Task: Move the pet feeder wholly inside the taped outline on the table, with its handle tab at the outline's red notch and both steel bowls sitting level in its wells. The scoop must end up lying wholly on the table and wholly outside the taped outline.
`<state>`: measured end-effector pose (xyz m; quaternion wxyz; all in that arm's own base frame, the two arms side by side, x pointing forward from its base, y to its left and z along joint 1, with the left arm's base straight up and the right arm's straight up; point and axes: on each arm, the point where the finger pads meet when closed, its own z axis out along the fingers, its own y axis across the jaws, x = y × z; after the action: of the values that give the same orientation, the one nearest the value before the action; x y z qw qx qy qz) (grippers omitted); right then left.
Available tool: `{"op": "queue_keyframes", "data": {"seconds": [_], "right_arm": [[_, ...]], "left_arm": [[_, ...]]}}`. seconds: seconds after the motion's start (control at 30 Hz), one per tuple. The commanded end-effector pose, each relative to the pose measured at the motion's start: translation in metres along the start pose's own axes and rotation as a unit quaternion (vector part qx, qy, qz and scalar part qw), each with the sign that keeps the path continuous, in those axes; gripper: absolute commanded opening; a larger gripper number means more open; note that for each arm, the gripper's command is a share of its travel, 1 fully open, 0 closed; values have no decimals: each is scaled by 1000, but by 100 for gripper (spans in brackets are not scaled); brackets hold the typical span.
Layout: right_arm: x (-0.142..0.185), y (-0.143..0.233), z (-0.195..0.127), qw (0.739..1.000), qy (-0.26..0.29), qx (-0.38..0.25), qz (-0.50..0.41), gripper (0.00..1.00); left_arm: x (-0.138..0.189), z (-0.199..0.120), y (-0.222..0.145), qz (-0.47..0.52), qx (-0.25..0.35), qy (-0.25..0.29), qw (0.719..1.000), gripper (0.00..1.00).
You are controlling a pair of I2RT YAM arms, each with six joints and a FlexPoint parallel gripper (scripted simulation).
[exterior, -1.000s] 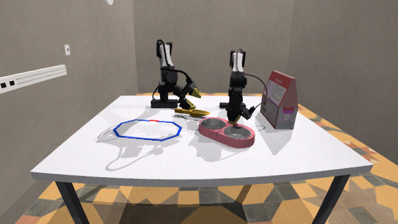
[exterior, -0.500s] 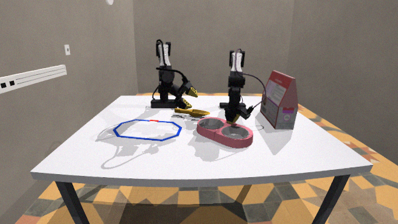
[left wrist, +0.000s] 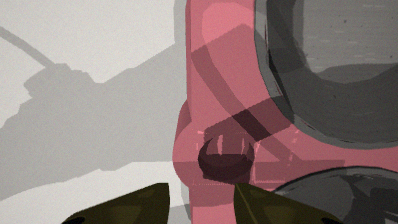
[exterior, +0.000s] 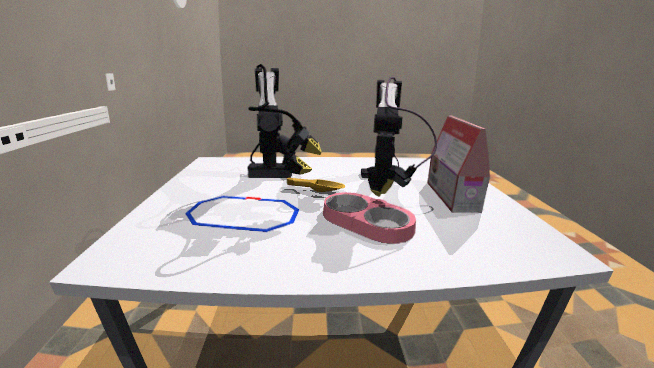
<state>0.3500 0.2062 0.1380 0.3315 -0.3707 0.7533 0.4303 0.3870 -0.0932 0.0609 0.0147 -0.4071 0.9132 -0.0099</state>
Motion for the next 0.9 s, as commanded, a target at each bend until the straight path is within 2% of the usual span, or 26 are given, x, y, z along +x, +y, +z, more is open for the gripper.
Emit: {"op": "queue_keyframes", "data": {"seconds": [0.0,0.3,0.43,0.5,0.63,0.73,0.87], "right_arm": [[-13,9,-9,1000,-18,-2,-14,91],[-7,-11,18,997,57,45,25,91],[-9,-18,41,989,117,82,33,91],[-9,-18,41,989,117,82,33,91],[-14,-19,70,977,179,117,24,91],[-22,-14,91,970,204,131,7,91],[-28,-6,116,959,238,152,-16,91]], "left_arm": [[3,-39,-2,1,18,-4,1000,34],[2,-89,26,62,70,21,995,34],[3,-126,53,105,127,20,986,34],[3,-126,53,105,127,20,986,34],[10,-168,87,152,196,-6,969,34],[23,-200,118,192,250,-47,948,34],[44,-228,149,236,297,-107,919,34]]}}
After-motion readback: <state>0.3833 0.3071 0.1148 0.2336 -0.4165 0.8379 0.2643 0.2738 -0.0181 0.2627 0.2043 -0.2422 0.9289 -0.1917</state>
